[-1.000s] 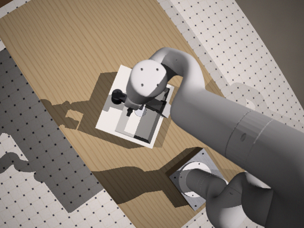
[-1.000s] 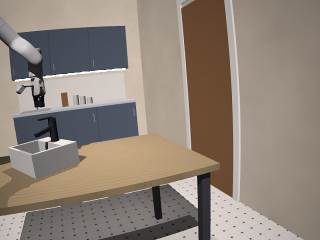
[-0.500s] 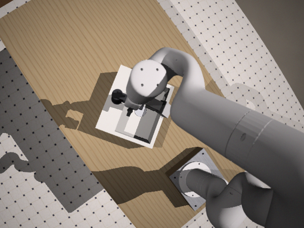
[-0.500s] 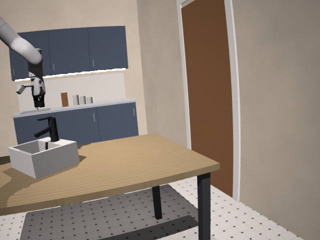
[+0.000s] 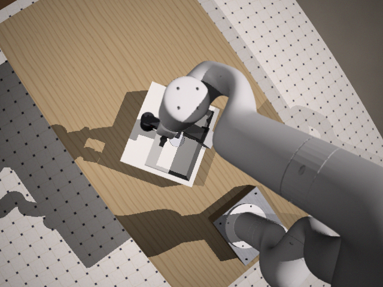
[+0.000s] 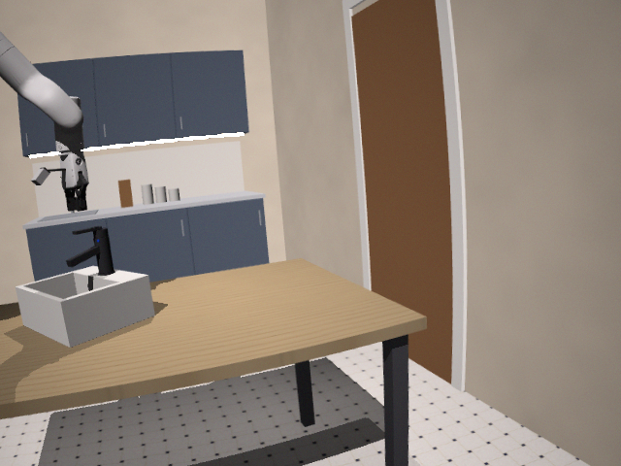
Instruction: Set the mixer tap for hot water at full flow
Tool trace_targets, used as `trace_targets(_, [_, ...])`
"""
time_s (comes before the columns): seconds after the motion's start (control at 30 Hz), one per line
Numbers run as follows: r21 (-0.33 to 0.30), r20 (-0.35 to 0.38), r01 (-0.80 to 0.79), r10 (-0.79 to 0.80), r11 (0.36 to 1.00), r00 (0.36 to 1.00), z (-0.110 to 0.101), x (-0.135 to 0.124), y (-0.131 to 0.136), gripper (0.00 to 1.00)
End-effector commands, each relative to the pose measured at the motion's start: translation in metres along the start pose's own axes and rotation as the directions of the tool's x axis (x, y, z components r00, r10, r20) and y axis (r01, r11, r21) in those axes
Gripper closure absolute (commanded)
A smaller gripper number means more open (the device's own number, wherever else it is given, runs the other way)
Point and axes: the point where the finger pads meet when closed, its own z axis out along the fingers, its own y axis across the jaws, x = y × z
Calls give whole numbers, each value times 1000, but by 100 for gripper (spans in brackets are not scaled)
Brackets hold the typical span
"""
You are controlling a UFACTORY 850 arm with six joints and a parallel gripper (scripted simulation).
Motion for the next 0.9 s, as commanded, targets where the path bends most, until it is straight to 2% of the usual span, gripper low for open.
trace_targets(0.0, [1,2,0,0,1000,1000,6,-1,0,35])
trace_targets(0.87, [1,2,0,0,1000,1000,40,-1,-1,35])
